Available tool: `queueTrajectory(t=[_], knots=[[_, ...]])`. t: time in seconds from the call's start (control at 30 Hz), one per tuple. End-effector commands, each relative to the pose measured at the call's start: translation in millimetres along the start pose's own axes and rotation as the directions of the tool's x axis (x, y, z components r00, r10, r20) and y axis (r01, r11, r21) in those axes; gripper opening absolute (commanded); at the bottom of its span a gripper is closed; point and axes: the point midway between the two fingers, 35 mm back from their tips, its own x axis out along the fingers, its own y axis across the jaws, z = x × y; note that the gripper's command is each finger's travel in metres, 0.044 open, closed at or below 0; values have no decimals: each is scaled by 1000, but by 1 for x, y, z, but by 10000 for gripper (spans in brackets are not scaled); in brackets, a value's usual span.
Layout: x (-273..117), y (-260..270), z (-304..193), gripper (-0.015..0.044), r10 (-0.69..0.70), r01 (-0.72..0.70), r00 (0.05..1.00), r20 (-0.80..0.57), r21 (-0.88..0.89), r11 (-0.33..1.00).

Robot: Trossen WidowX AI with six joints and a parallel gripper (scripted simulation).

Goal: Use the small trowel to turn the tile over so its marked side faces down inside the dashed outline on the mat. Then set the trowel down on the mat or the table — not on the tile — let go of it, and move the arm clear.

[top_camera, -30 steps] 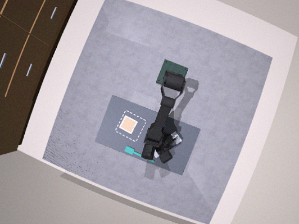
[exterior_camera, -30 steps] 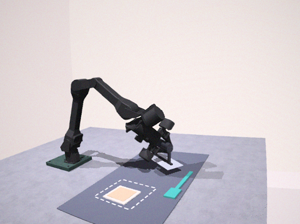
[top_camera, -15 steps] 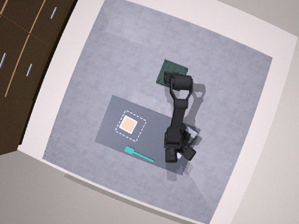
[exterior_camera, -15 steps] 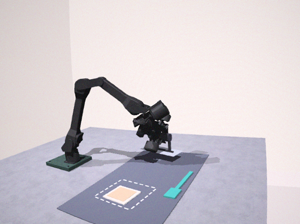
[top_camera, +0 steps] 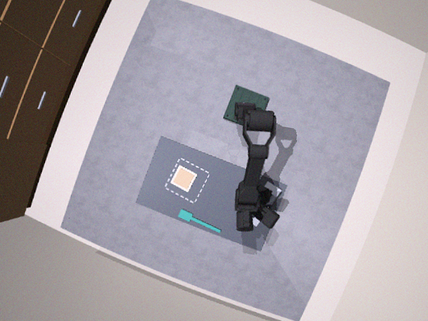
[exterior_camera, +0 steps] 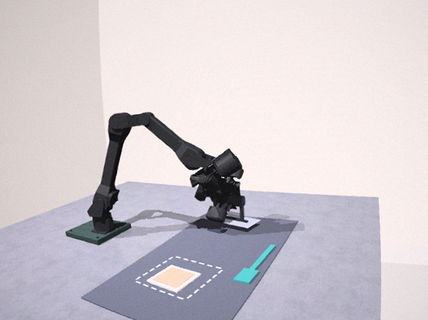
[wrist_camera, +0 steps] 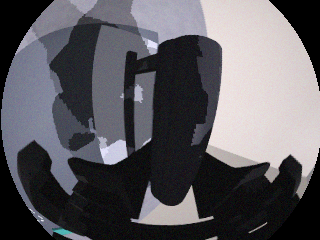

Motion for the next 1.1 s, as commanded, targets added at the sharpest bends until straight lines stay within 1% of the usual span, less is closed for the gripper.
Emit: queueTrajectory(t=[0.0,0.33,0.7,0.73,1.0,1.07], knots=[[3,2,0,0,-11,11,1000,4,-7,1000],[12,13,1,0,-10,11,1000,4,-7,1000],[12,13,1,289,-10,11,1000,4,-7,1000],[12,13,1,300,-10,11,1000,4,-7,1000],[12,13,1,300,-10,11,1000,4,-7,1000],[6,13,0,300,-9,9,1000,4,-7,1000]])
